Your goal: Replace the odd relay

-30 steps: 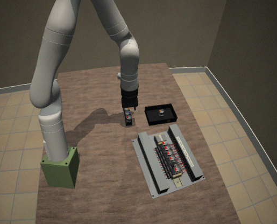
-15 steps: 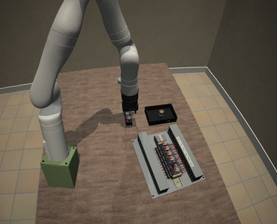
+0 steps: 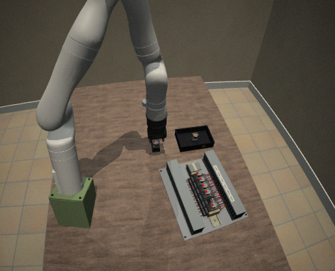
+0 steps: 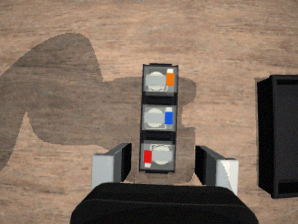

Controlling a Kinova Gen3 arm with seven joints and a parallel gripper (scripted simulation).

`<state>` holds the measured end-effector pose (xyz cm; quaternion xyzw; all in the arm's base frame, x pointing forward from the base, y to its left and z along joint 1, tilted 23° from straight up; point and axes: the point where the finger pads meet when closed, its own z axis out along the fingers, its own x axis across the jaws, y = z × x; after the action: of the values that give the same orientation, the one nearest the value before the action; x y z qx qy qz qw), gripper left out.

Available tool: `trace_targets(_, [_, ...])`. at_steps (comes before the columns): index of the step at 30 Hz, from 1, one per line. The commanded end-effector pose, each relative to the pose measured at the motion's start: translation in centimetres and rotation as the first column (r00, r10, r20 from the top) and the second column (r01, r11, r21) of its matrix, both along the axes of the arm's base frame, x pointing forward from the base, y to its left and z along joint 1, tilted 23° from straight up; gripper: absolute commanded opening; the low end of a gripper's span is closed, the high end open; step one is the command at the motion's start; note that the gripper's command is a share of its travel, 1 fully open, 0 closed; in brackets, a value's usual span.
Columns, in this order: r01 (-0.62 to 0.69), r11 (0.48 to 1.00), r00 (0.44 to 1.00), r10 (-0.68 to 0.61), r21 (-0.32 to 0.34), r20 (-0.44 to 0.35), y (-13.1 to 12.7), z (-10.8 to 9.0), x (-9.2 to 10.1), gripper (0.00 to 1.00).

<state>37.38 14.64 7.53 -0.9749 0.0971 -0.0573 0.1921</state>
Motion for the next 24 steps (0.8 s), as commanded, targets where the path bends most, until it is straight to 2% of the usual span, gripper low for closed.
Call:
trace_targets(1, [0.0, 1.0, 1.0, 0.0, 0.001, -0.008, 0.28, -0.67, -0.31, 1.0])
trace_targets(7, [0.0, 1.0, 1.0, 0.0, 0.001, -0.014, 0.61, -1.48, -0.51, 1.0])
trace_targets(24, [0.0, 1.0, 1.0, 0.0, 0.001, -0.014, 0.39, -0.89, -0.58, 1.0])
